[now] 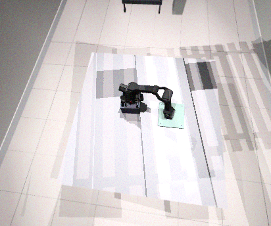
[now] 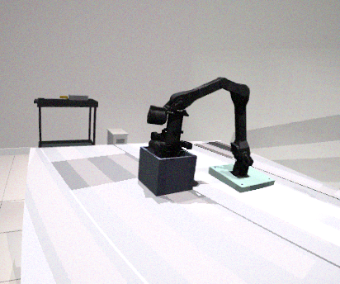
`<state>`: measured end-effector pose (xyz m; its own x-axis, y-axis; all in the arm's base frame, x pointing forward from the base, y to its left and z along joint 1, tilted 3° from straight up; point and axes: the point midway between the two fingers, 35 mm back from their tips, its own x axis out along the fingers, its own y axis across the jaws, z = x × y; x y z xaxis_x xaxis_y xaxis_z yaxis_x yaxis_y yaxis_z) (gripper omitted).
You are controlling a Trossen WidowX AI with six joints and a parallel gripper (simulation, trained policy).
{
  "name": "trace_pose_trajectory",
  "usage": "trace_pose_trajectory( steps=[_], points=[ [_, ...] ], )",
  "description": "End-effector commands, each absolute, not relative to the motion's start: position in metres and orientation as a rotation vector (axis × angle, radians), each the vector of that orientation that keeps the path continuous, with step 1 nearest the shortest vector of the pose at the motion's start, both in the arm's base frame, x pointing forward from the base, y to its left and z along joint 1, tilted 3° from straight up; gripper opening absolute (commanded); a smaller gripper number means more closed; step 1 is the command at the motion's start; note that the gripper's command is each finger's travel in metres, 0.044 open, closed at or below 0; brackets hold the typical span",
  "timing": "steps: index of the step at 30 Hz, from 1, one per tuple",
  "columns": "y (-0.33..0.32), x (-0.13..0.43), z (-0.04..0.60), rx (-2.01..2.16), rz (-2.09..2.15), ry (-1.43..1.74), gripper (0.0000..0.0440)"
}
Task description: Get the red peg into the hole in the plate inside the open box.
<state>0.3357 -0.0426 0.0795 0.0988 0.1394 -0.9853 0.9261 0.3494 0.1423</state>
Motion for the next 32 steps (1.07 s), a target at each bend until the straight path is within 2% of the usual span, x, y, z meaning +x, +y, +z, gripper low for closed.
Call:
trace_pose_trajectory(
  steps=[1,9,17,26,32],
  points=[
    [-0.045,0.341,0.08,1.091,-0.772,1.367,0.014],
    [-0.049,0.351,0.098,1.141,-0.723,1.364,0.0144],
    [-0.051,0.363,0.125,1.226,-0.633,1.346,0.0168],
    [-0.054,0.374,0.141,1.295,-0.545,1.338,0.0217],
    [-0.059,0.381,0.142,1.305,-0.515,1.338,0.0212]
  ],
)
